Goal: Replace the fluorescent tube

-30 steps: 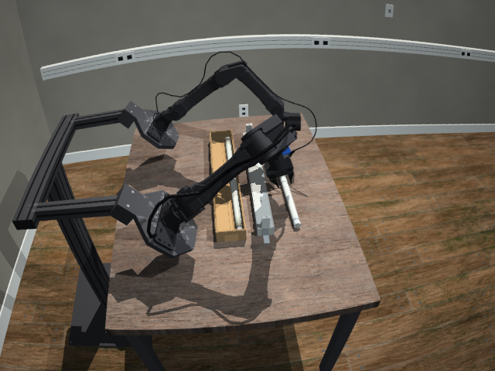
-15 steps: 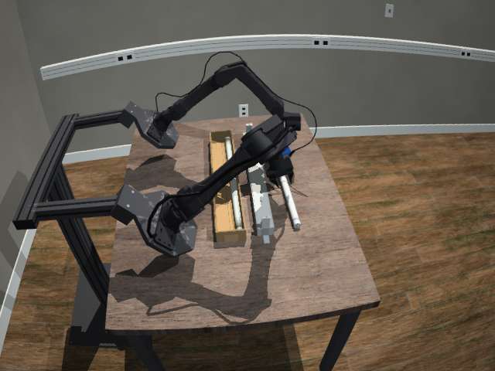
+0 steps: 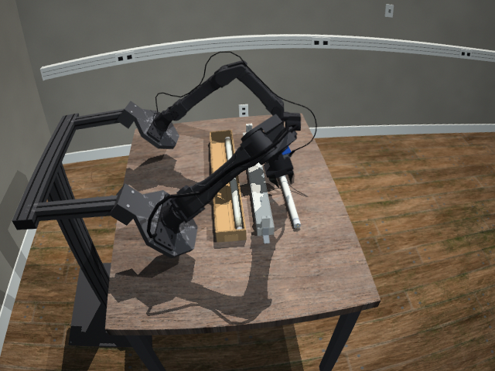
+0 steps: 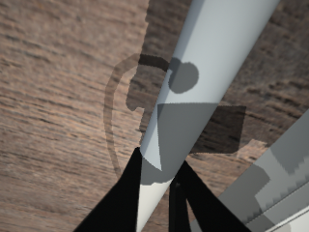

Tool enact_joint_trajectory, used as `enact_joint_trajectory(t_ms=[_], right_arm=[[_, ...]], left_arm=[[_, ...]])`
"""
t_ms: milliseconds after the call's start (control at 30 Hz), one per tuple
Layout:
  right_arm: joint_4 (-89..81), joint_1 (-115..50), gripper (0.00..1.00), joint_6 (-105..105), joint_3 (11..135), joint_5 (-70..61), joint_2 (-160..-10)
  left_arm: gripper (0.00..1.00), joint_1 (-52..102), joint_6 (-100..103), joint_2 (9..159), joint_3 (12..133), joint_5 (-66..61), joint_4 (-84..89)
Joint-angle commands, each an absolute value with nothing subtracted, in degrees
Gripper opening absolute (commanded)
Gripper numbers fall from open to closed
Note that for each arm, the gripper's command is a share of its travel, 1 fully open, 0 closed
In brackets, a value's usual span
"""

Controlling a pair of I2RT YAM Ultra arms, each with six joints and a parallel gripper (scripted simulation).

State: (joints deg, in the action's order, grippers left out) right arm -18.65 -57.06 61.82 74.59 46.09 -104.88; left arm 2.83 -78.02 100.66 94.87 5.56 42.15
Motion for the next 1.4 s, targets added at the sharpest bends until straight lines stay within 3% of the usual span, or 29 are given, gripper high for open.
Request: enact_joint_trajectory(t_ms=[0,267,567,700,967,1367], right_arm=[[-18.3,-58.4,0.49,61.5,76.9,45.4,-104.0],[-18.4,-58.4,0.49,61.5,76.9,45.4,-104.0],[-41.9,-54.7,0.49,56.4,88.5,36.5,-108.3],[-38.0,-56.1,0.49,57.1,90.2,38.7,-110.0],[-55.0,-54.4,0.49,53.7,100.3,32.6,-113.7],[-53.2,-53.6,0.49,53.9,103.9,33.9,-112.9]], left_arm=[[0.11,2.5,-78.2,98.4,94.6,4.8,41.5],[0.11,2.5,-78.2,98.4,94.6,4.8,41.5],[0.11,2.5,-78.2,98.4,94.6,4.8,41.5],[0.11,2.5,-78.2,98.4,94.6,4.8,41.5],[0.11,2.5,-78.2,98.4,94.6,4.8,41.5],[0.11,2.5,-78.2,98.4,94.6,4.8,41.5]])
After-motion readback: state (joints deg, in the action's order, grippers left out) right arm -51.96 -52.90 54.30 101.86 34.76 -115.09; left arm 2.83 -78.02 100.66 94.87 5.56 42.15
